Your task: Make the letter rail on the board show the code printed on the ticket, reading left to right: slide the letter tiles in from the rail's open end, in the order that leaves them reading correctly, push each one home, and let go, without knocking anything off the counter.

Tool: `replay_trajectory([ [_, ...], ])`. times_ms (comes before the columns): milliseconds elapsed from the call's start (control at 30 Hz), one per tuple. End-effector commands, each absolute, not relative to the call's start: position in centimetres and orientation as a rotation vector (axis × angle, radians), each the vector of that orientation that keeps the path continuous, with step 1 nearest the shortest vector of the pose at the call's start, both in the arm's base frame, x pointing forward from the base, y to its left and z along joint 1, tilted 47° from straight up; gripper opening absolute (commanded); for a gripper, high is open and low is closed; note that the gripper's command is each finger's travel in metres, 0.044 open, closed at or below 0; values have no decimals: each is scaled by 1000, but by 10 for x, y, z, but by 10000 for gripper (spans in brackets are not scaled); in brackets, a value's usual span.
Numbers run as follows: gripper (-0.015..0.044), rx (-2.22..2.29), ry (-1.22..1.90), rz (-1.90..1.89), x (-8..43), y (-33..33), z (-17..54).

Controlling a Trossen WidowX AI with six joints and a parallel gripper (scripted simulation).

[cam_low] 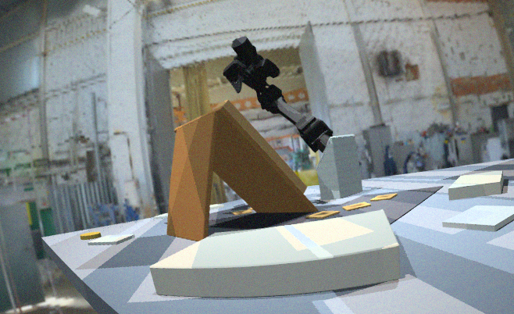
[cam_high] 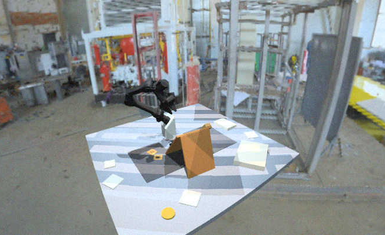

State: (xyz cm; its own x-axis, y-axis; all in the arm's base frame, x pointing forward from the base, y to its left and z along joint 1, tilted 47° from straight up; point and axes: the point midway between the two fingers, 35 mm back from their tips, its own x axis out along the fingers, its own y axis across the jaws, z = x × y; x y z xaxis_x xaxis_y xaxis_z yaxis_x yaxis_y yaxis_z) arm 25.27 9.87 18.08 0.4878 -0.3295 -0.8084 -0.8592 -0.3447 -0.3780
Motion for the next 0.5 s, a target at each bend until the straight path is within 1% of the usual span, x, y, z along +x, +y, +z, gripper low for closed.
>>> replay_trajectory([
  [0, 440, -1898, 987, 803, 252, 98, 182],
  [33, 440, -1898, 987, 803, 252, 98, 182],
  [167, 340, -1714, 1093, 689, 264, 111, 157],
  [367, 340, -1289, 1296, 357, 284, 136, 86],
  [467, 340, -1157, 1356, 243, 284, 141, 55],
])
